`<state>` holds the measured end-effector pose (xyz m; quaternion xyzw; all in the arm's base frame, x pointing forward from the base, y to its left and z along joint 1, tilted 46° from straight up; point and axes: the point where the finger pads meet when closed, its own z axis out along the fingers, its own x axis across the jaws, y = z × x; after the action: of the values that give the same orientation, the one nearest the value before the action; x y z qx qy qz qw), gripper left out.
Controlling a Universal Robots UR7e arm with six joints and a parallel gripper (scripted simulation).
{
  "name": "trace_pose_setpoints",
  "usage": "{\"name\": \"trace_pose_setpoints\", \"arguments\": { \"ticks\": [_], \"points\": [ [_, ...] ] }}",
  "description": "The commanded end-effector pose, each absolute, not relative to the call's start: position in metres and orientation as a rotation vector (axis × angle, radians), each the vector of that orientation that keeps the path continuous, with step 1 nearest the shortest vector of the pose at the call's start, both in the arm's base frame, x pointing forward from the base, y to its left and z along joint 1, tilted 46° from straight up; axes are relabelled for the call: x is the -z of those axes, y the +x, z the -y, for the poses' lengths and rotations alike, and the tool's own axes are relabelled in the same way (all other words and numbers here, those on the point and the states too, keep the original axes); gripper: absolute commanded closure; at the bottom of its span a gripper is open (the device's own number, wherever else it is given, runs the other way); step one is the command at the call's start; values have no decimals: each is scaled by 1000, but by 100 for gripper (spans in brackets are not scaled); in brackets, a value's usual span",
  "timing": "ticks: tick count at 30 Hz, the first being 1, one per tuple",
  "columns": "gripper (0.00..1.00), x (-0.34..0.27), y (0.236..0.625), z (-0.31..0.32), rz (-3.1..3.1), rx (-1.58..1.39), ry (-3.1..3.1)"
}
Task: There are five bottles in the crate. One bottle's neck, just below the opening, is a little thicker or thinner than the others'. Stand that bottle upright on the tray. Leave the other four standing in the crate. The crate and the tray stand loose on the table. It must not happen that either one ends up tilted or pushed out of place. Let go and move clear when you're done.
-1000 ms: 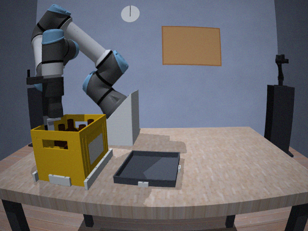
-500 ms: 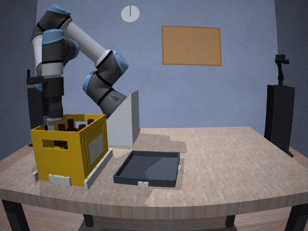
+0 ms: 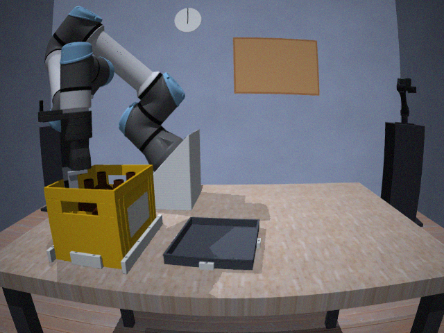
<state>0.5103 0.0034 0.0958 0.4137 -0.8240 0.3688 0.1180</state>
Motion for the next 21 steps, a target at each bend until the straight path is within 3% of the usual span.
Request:
{"name": "trace_pose_setpoints", "arguments": {
  "ticks": [1, 3, 4, 21],
  "points": [
    [0, -96, 510, -4, 2411, -1080, 1211],
    [0, -96, 510, -4, 2411, -1080, 1211],
    [100, -96, 510, -4, 2411, -1080, 1211],
    [100, -96, 510, -4, 2411, -1080, 1211]
  ]
}}
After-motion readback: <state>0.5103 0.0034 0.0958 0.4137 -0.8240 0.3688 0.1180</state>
